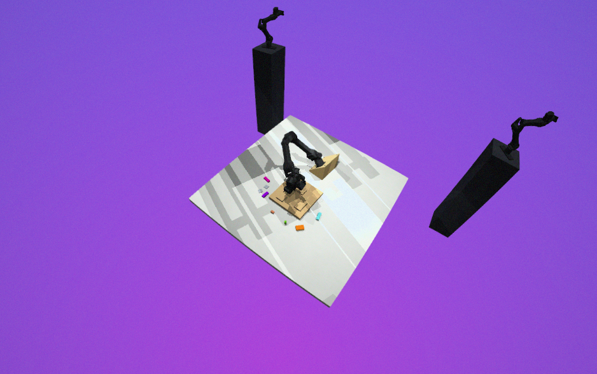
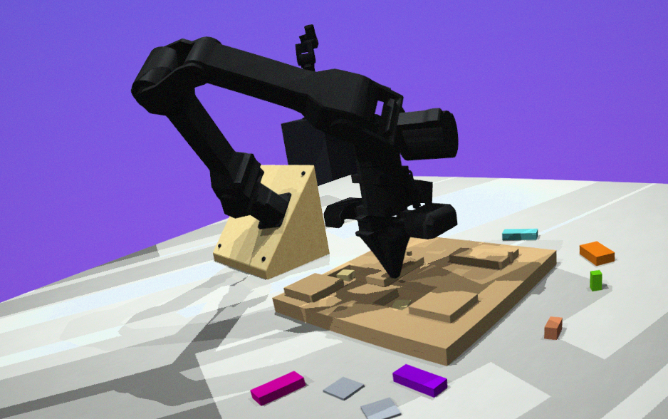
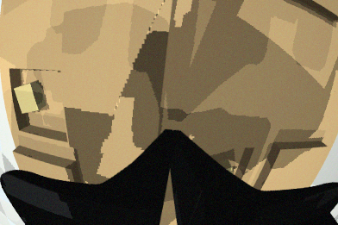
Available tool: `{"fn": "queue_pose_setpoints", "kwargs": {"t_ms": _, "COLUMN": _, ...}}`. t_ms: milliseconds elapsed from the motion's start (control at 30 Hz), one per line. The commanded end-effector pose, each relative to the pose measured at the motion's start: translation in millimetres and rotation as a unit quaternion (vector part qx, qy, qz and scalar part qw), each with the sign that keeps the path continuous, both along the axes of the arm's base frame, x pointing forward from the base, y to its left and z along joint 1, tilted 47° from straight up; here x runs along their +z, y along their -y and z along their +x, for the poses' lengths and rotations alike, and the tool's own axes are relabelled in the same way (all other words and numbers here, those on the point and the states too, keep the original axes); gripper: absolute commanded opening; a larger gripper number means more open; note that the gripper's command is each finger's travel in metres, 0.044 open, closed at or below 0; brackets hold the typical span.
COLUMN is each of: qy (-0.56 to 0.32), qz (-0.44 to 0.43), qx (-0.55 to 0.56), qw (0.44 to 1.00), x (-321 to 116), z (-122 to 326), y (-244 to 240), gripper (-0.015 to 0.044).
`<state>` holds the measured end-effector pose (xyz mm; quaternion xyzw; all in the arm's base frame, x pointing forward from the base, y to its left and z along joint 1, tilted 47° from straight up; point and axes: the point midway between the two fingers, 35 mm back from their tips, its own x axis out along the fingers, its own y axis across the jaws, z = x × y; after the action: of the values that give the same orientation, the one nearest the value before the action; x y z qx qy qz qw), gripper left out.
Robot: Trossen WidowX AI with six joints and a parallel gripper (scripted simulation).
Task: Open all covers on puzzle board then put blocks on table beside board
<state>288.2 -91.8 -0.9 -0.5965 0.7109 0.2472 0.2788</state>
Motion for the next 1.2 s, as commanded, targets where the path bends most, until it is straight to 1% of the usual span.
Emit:
{"fn": "queue_pose_setpoints", "kwargs": {"t_ms": 0, "qy": -0.002, "qz": -0.002, "qx": 0.002, "qw": 1.000, "x": -2.7, "z": -1.1, "y": 2.8, "gripper": 0.0000}}
{"fn": "queue_pose_setpoints", "kwargs": {"t_ms": 1167, "qy": -0.003, "qz": -0.002, "qx": 0.002, "qw": 1.000, "x": -0.1, "z": -37.1, "y": 4.5, "gripper": 0.0000}}
